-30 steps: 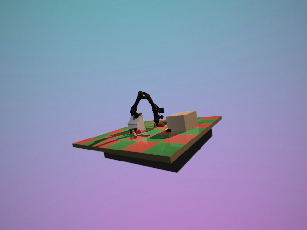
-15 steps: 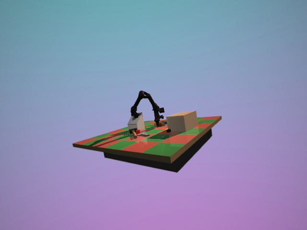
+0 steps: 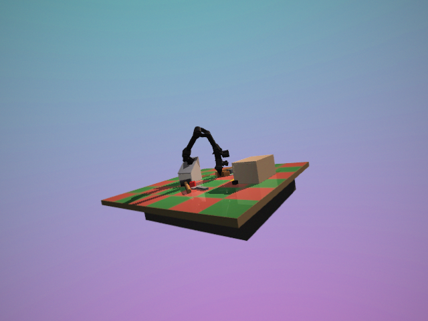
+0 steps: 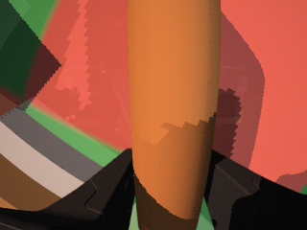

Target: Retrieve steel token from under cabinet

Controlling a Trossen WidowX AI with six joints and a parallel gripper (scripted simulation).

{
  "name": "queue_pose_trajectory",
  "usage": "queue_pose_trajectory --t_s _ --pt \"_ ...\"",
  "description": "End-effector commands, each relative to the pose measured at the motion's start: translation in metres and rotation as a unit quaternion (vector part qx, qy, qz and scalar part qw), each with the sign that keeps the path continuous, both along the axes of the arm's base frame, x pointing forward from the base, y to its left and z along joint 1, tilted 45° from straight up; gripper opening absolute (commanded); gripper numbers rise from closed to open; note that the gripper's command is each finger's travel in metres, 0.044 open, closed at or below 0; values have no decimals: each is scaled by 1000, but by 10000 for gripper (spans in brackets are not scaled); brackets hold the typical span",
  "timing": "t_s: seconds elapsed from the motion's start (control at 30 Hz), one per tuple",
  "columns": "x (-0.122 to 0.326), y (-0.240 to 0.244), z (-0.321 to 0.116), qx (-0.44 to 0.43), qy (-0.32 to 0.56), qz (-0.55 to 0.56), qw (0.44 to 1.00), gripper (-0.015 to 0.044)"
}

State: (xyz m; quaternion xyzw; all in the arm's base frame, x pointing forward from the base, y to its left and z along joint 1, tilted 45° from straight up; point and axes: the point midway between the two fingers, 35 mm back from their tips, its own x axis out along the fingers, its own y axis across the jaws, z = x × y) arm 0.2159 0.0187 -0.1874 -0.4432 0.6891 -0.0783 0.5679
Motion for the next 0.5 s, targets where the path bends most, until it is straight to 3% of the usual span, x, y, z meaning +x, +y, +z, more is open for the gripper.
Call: queue_pose_trajectory --t_s 0.0,0.47 --pt "3 2 0 3 -18 -14 1000 0" --pt "3 2 0 5 -57 -53 997 0"
